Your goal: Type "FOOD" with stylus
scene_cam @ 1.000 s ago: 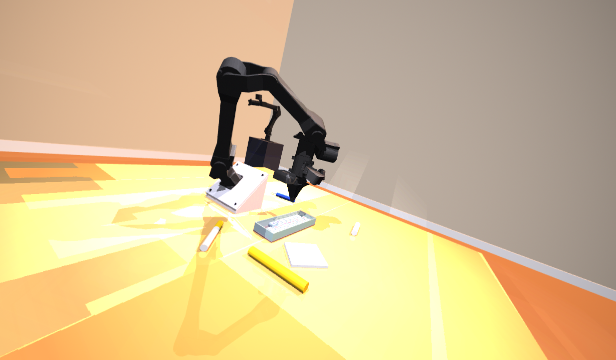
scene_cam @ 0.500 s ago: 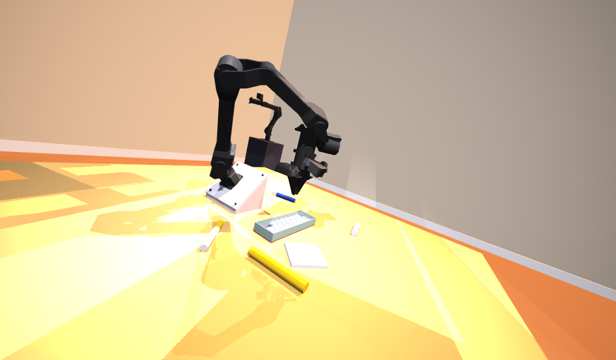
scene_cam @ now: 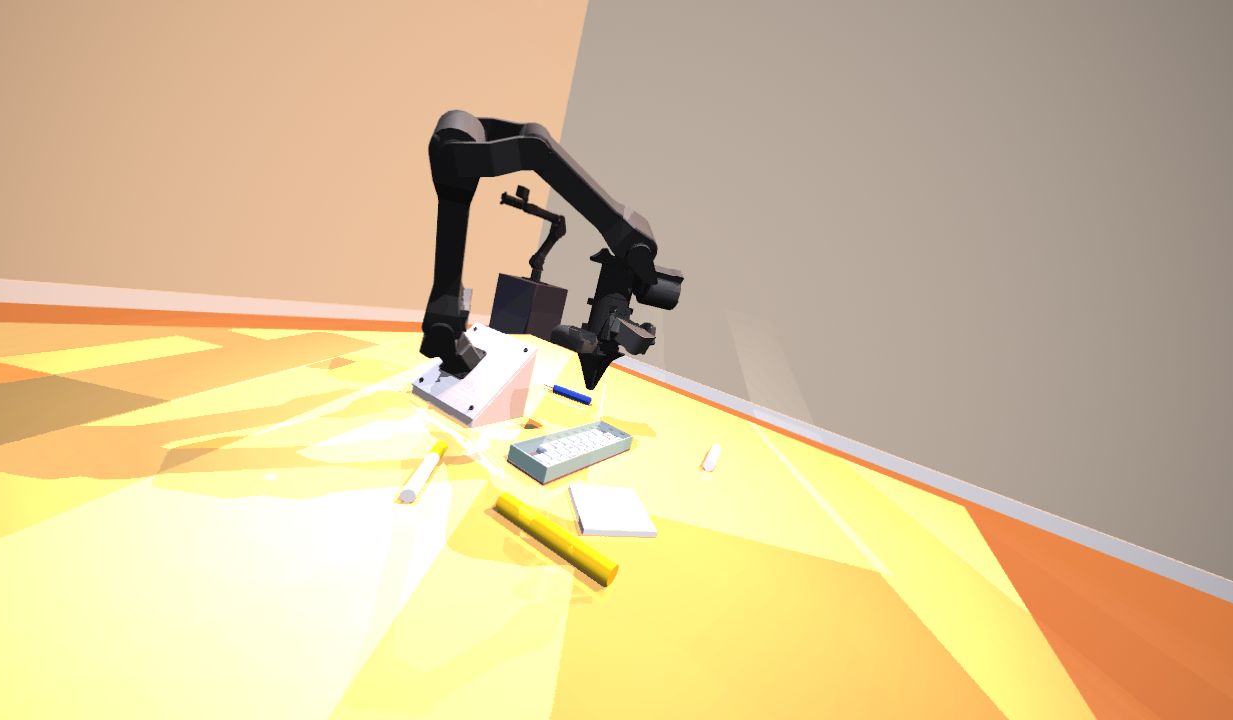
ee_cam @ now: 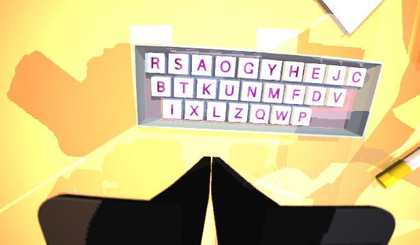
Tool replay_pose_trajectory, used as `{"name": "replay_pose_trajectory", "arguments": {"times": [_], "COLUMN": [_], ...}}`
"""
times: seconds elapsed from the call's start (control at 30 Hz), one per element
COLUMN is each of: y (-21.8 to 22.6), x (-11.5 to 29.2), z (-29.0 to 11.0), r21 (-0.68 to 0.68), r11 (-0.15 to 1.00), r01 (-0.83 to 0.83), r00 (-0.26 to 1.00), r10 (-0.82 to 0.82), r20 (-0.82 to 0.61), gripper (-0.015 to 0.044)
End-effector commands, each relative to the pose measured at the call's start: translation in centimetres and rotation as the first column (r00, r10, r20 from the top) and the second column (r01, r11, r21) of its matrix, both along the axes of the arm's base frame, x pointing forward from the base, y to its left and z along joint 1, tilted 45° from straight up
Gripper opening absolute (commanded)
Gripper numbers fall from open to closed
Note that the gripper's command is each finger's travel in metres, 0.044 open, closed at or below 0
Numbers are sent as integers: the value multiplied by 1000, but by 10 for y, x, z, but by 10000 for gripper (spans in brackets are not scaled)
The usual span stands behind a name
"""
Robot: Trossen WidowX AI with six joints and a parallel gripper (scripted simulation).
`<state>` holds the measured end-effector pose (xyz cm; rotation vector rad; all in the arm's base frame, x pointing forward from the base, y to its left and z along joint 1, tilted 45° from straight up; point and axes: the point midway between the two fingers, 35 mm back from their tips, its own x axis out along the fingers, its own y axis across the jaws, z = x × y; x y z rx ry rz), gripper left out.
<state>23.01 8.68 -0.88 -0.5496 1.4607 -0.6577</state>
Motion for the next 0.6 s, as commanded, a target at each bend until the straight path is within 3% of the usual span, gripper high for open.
{"name": "replay_pose_trajectory", "arguments": {"times": [0.0, 0.13, 0.57], "y": [0, 24, 104], "x": [0, -17, -141], "z": [0, -26, -141], "r21": [0, 16, -57], "r11": [1000, 1000, 982], "r01": [0, 14, 181], "r00": [1000, 995, 842], "r10": [0, -12, -184], "r20": [0, -95, -507], "gripper": [52, 150, 150]}}
